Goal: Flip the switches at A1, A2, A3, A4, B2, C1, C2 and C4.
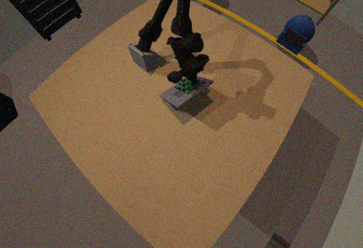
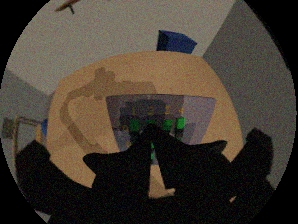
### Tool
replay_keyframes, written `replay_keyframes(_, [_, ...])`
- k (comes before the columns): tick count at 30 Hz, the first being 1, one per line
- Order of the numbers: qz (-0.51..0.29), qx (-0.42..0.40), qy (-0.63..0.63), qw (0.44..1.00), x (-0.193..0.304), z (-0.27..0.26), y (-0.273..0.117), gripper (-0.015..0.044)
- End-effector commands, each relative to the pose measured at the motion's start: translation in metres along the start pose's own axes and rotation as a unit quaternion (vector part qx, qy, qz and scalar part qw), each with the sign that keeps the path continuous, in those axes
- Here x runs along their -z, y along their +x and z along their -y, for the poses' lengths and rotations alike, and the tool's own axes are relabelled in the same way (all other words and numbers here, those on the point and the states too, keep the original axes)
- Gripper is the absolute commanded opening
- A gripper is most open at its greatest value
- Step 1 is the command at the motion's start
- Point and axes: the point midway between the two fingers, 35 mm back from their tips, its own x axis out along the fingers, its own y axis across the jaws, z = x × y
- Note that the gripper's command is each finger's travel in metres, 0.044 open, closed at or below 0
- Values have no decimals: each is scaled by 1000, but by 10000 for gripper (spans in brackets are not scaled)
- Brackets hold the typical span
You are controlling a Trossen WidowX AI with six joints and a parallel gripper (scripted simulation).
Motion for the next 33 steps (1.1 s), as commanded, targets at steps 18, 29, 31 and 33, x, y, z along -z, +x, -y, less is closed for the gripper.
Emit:
replay_keyframes(18, [0,1,3,1000,0,1,3,0])
replay_keyframes(29, [11,3,3,1000,3,3,-62,0])
replay_keyframes(31, [11,3,3,1000,3,18,-62,0])
replay_keyframes(33, [12,3,3,1000,3,26,-62,0])
